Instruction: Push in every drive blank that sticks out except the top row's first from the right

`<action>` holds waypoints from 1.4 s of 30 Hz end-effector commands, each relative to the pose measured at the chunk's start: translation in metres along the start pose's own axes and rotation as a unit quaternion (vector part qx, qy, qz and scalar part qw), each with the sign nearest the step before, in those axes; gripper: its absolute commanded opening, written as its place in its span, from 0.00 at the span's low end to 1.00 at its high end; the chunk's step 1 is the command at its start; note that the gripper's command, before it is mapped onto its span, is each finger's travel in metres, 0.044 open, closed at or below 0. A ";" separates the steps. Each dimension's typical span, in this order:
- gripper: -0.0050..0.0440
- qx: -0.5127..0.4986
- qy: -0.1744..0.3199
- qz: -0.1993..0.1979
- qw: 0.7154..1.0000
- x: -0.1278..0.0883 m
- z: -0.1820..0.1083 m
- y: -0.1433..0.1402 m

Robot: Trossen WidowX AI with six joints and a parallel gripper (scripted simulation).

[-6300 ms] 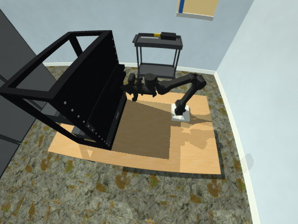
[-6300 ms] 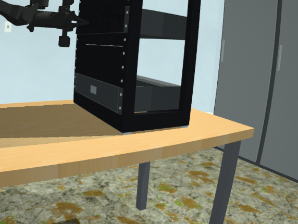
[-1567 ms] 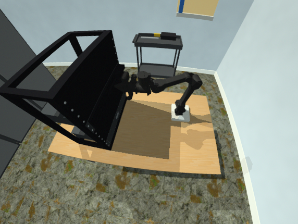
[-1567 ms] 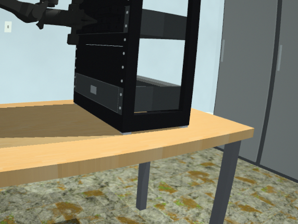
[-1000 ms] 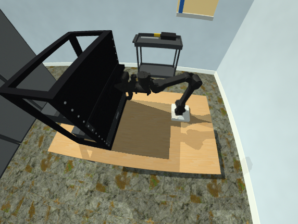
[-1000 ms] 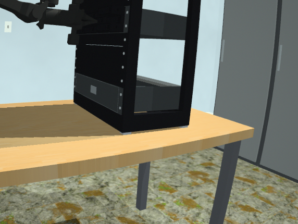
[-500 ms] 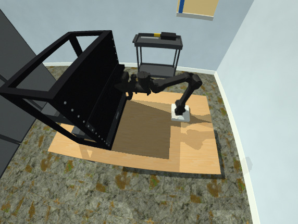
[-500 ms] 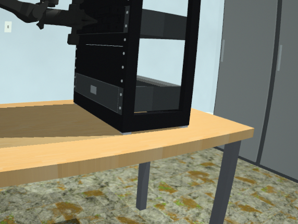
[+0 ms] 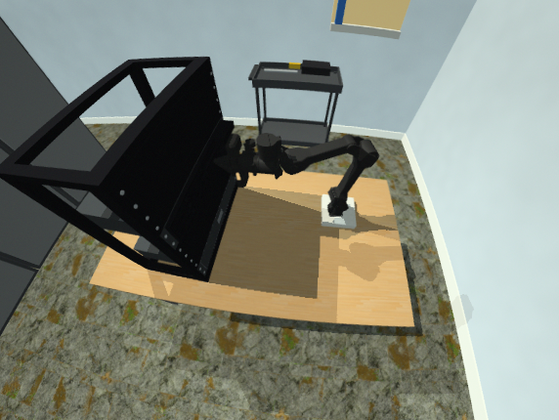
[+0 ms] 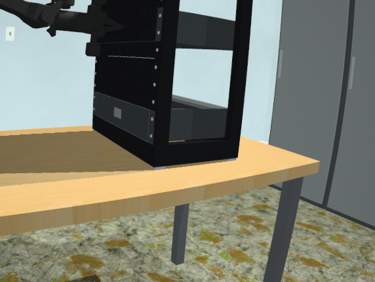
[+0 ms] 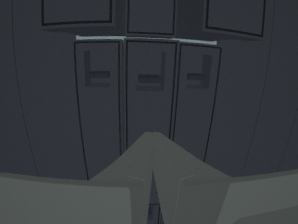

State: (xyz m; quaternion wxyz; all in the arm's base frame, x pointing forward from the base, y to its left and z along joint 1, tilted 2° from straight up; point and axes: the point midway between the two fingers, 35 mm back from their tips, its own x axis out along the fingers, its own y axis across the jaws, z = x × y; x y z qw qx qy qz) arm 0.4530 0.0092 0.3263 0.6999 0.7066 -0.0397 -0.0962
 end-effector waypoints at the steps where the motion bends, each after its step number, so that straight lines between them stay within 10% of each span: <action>1: 0.10 0.007 0.003 0.022 1.000 -0.001 0.000 0.018; 42: 0.10 0.007 0.003 0.022 1.000 0.002 0.000 0.020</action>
